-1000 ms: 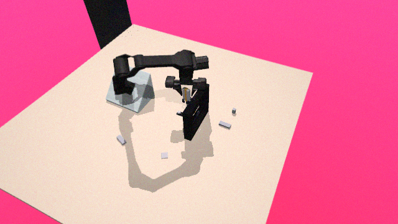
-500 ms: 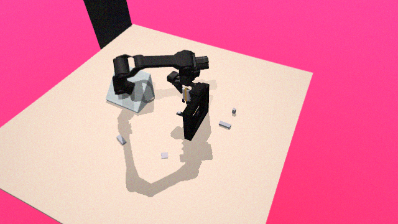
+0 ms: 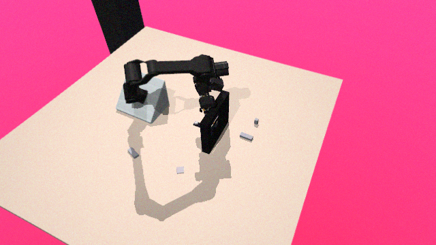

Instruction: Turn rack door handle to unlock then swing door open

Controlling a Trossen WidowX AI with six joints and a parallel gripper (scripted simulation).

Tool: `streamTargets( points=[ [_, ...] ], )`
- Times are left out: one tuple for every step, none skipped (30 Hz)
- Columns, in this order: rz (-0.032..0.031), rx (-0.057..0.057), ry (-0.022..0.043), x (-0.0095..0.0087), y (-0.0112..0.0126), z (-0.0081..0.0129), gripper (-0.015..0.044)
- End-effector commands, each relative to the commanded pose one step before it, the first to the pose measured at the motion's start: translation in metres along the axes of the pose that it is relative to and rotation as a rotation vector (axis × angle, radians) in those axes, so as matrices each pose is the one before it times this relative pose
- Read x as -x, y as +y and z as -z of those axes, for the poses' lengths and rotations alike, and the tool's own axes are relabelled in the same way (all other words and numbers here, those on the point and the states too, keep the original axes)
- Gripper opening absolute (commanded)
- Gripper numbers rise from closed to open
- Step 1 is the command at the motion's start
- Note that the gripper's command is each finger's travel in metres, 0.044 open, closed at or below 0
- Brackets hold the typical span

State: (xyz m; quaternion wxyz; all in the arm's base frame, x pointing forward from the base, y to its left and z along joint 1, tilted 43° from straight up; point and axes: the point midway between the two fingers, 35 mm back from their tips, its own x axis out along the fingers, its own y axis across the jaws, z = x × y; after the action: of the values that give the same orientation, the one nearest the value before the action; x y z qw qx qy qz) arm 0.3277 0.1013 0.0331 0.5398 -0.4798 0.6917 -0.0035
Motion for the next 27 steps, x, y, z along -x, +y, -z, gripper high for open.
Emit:
streamTargets(
  points=[
    [0.00399, -0.2073, 0.00371, -0.00110, -0.00012, 0.00082, 0.0291],
    [0.00000, -0.0495, 0.00000, 0.00000, 0.00000, 0.00000, 0.0291],
    [0.00000, -0.0495, 0.00000, 0.00000, 0.00000, 0.00000, 0.0291],
    [0.00000, -0.0495, 0.00000, 0.00000, 0.00000, 0.00000, 0.0291],
    [0.00000, -0.0495, 0.00000, 0.00000, 0.00000, 0.00000, 0.0291],
    [0.00000, -0.0495, 0.00000, 0.00000, 0.00000, 0.00000, 0.0291],
    [0.00000, -0.0495, 0.00000, 0.00000, 0.00000, 0.00000, 0.0291],
    [0.00001, -0.0495, 0.00000, 0.00000, 0.00000, 0.00000, 0.0291],
    [0.00001, -0.0495, 0.00000, 0.00000, 0.00000, 0.00000, 0.0291],
    [0.00001, -0.0495, 0.00000, 0.00000, 0.00000, 0.00000, 0.0291],
    [-0.00015, -0.0495, 0.00013, -0.00002, 0.00003, 0.00002, 0.0291],
    [-0.00015, -0.0496, 0.00014, -0.00002, 0.00003, 0.00002, 0.0291],
    [-0.00014, -0.0496, 0.00015, -0.00002, 0.00003, 0.00002, 0.0291],
    [-0.00011, -0.0496, 0.00013, -0.00002, 0.00003, 0.00002, 0.0291],
    [-0.00008, -0.0495, 0.00012, -0.00001, 0.00002, 0.00002, 0.0291],
    [-0.00008, -0.0495, 0.00012, -0.00001, 0.00002, 0.00002, 0.0291],
    [-0.00007, -0.0495, 0.00012, -0.00001, 0.00002, 0.00002, 0.0291],
    [-0.00007, -0.0495, 0.00013, -0.00001, 0.00002, 0.00002, 0.0291],
    [-0.00005, -0.0495, 0.00012, -0.00001, 0.00002, 0.00002, 0.0291],
    [-0.00002, -0.0495, 0.00006, -0.00001, 0.00001, 0.00001, 0.0291],
    [0.00003, -0.0495, -0.00006, 0.00000, -0.00001, -0.00001, 0.0291],
    [0.00003, -0.0495, -0.00006, 0.00000, -0.00001, -0.00001, 0.0291],
    [0.00003, -0.0495, -0.00006, 0.00000, -0.00001, -0.00001, 0.0291],
    [0.00002, -0.0495, -0.00006, 0.00000, 0.00000, -0.00001, 0.0291],
    [0.00002, -0.0495, -0.00006, 0.00000, 0.00000, -0.00001, 0.0291],
    [0.00002, -0.0495, -0.00006, 0.00000, 0.00000, -0.00001, 0.0291],
    [0.00001, -0.0495, -0.00007, 0.00000, 0.00000, -0.00001, 0.0291]
  ],
)
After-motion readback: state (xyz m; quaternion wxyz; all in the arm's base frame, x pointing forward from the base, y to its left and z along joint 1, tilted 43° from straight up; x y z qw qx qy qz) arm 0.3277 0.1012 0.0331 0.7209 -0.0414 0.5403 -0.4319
